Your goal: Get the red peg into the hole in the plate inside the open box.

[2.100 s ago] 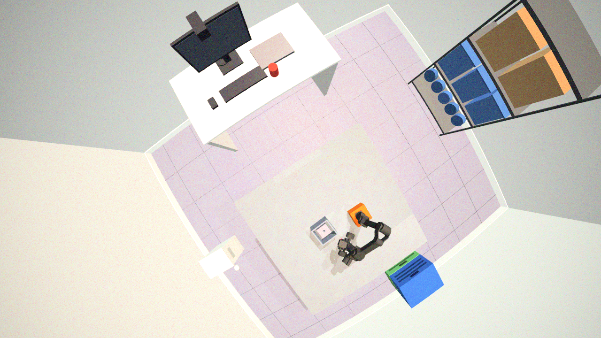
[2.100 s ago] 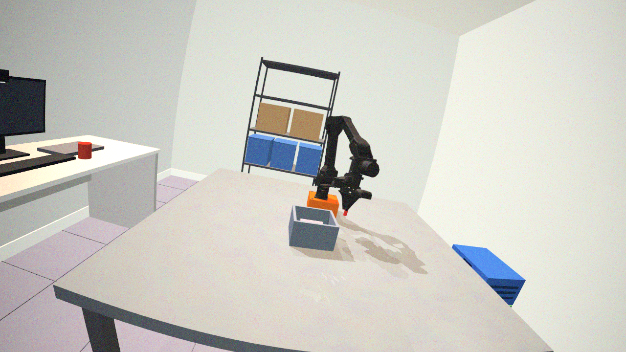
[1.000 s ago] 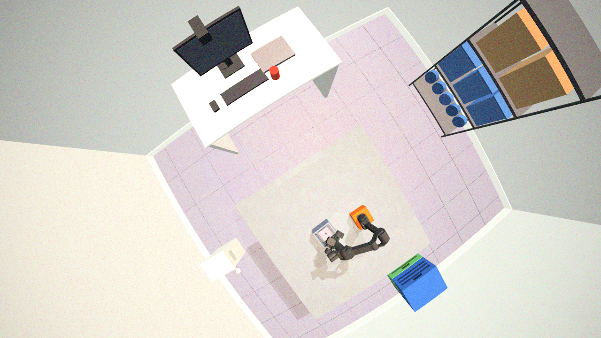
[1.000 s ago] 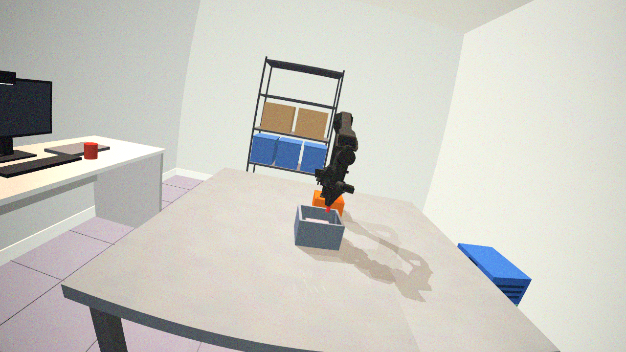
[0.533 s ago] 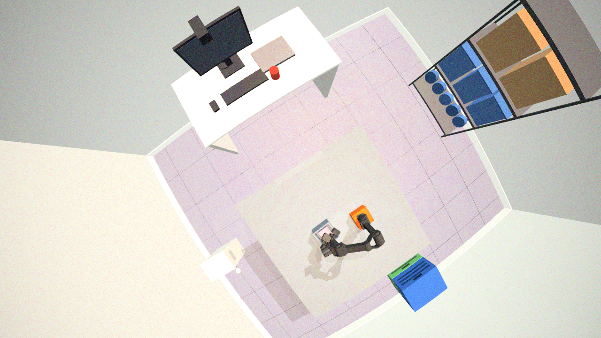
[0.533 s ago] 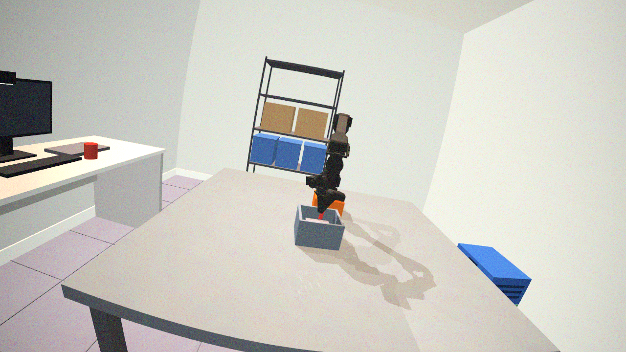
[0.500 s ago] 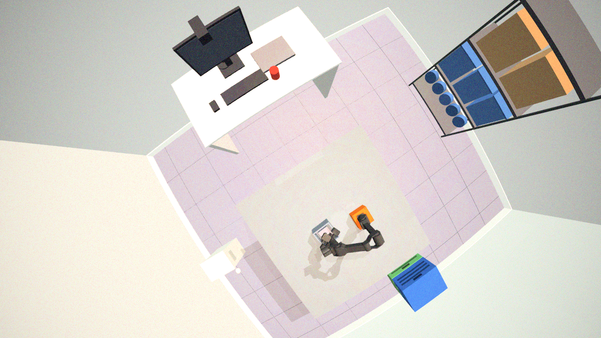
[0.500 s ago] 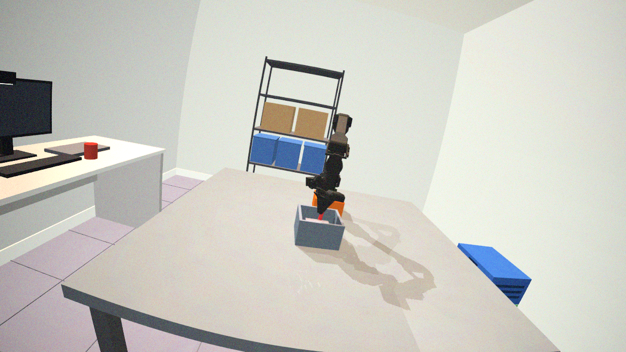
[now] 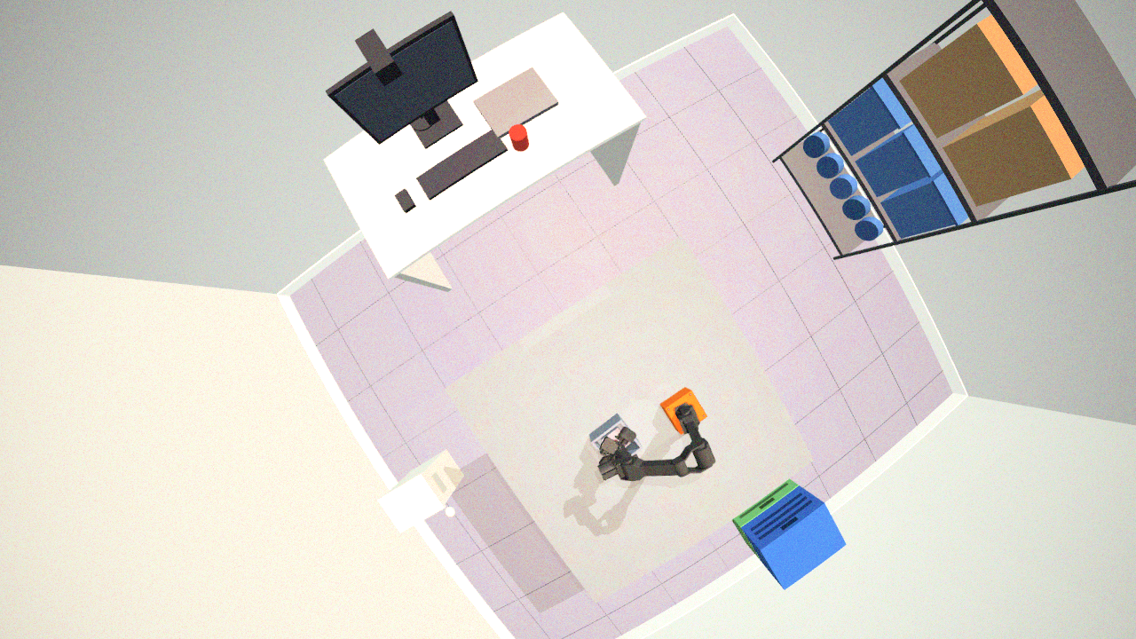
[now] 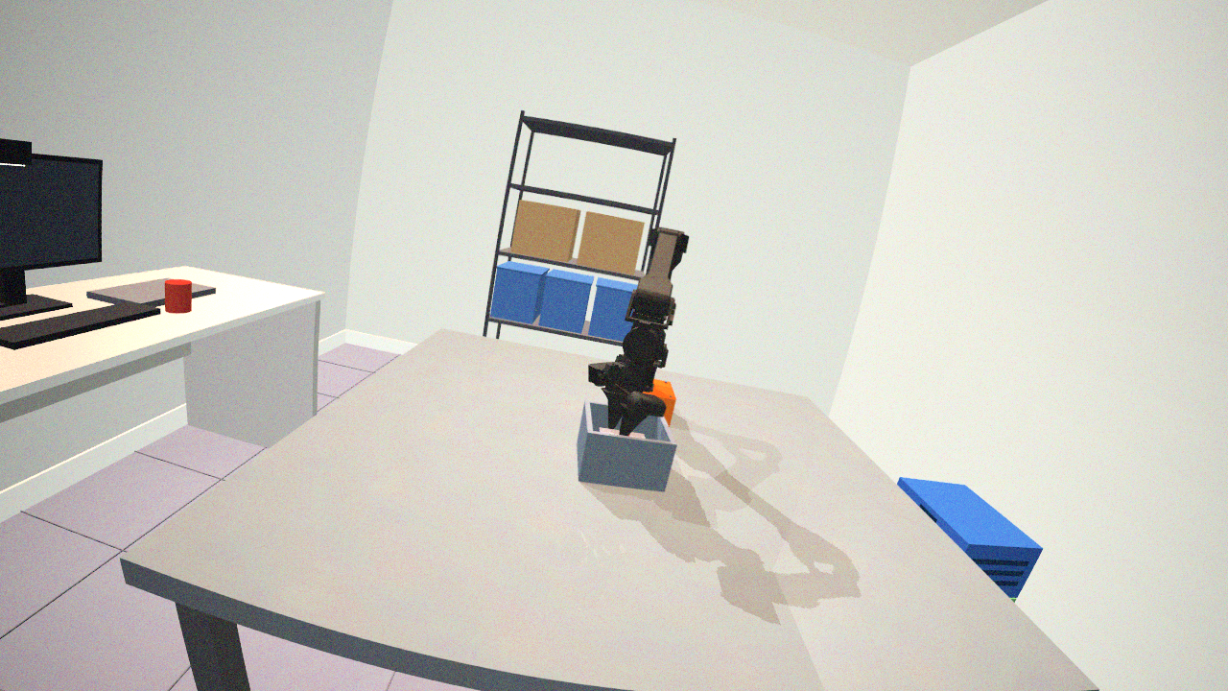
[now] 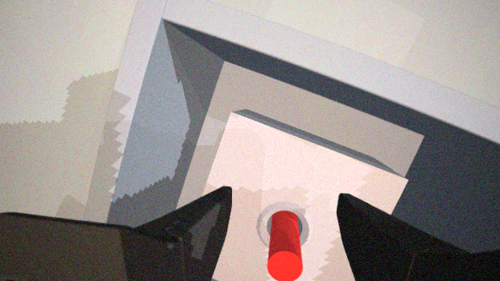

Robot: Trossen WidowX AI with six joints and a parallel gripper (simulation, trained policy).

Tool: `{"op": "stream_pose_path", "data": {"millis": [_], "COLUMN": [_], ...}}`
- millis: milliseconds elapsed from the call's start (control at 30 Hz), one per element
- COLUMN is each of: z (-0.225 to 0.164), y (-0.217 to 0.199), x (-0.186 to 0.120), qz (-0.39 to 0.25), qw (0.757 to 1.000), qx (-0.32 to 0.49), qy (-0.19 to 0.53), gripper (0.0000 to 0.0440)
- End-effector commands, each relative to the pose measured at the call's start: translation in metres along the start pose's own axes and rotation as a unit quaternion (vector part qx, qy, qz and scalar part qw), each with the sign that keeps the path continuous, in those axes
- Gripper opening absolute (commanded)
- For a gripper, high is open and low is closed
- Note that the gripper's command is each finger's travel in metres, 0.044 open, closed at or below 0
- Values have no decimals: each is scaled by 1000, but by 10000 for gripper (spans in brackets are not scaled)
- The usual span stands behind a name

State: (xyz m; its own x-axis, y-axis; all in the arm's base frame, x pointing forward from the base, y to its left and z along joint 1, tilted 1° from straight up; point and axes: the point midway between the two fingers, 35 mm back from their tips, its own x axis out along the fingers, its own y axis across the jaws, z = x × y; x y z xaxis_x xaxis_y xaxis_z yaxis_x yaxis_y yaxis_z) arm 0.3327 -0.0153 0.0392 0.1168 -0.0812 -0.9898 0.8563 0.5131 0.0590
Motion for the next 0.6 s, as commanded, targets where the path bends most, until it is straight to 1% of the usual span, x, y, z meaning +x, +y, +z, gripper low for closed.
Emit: {"op": "stream_pose_path", "data": {"millis": [0,200,233,567], "z": [10,28,32,70], "y": [7,15,18,27], "x": [2,1,2,-6], "qz": [4,10,13,39], "qw": [1000,1000,1000,998], "qx": [-2,-4,-4,14], "qy": [-1,-10,-14,-56], "gripper": [305,426,440,440]}}
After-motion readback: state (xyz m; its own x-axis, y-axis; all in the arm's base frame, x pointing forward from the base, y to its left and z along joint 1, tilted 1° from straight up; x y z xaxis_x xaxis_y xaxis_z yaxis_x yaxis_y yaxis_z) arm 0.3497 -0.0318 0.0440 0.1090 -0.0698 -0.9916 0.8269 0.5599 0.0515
